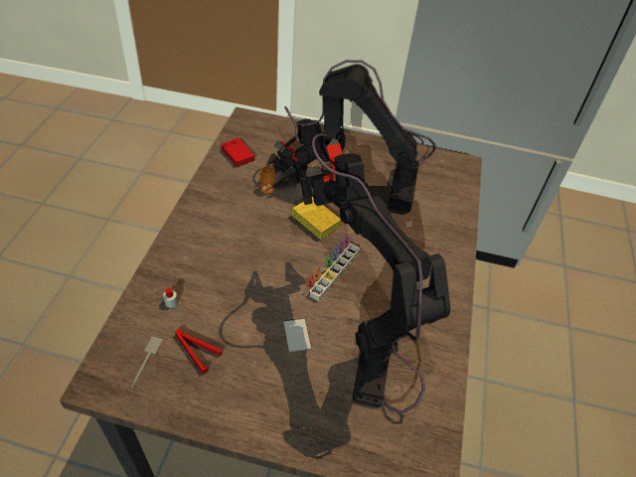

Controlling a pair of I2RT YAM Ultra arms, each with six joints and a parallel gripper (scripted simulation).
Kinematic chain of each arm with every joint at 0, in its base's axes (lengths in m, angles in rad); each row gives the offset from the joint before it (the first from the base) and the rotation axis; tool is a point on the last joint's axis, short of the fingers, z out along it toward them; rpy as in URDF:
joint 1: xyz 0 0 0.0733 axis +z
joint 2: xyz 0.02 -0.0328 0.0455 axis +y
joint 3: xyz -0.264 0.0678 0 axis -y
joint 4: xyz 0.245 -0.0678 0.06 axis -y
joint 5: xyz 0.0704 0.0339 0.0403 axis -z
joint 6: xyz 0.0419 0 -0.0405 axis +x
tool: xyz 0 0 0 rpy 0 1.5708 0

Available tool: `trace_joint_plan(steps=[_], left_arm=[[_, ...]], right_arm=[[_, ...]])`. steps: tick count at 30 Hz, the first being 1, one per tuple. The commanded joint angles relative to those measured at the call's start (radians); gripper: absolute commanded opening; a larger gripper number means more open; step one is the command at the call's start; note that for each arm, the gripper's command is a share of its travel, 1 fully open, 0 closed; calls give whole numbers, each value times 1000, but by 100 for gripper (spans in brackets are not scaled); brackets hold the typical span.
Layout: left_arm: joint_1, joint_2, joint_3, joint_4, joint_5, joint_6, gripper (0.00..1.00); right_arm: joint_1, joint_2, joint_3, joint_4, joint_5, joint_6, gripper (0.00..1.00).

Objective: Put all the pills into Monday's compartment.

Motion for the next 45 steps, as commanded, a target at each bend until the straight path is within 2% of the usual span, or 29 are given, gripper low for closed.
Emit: trace_joint_plan(steps=[1,3,4,6,7,9,10,14,23,26,27,28,30,32,33,38,42,45], left_arm=[[-1,-13,1,16,9,8,100],[-1,-13,1,16,9,8,100],[-1,-13,1,16,9,8,100],[-1,-13,1,16,9,8,100],[-1,-13,1,16,9,8,100],[-1,-13,1,16,9,8,100],[-1,-13,1,16,9,8,100],[-1,-13,1,16,9,8,100],[-1,-13,1,16,9,8,100],[-1,-13,1,16,9,8,100],[-1,-13,1,16,9,8,100],[-1,-13,1,16,9,8,100],[-1,-13,1,16,9,8,100],[-1,-13,1,16,9,8,100],[-1,-13,1,16,9,8,100],[-1,-13,1,16,9,8,100],[-1,-13,1,16,9,8,100],[-1,-13,1,16,9,8,100]], right_arm=[[1,-7,31,21,-1,8,61],[1,-7,31,21,-1,8,61],[0,-6,21,9,-1,3,57],[1,-7,17,24,-1,8,57],[1,-7,17,24,-1,8,52],[1,-7,17,25,-1,8,52],[1,-17,12,28,-1,8,48],[1,-17,12,29,-1,8,48],[0,-19,3,36,-1,7,35],[0,-19,4,36,-1,7,1],[0,-19,-9,39,-1,7,0],[0,-19,-9,39,-1,7,11],[0,-19,-9,39,-1,7,11],[0,-33,-15,14,-1,8,34],[0,-44,-18,-3,-1,10,36],[1,-175,-39,-96,-4,18,36],[9,-177,13,-109,-21,-13,36],[31,-164,39,-109,70,18,36]])
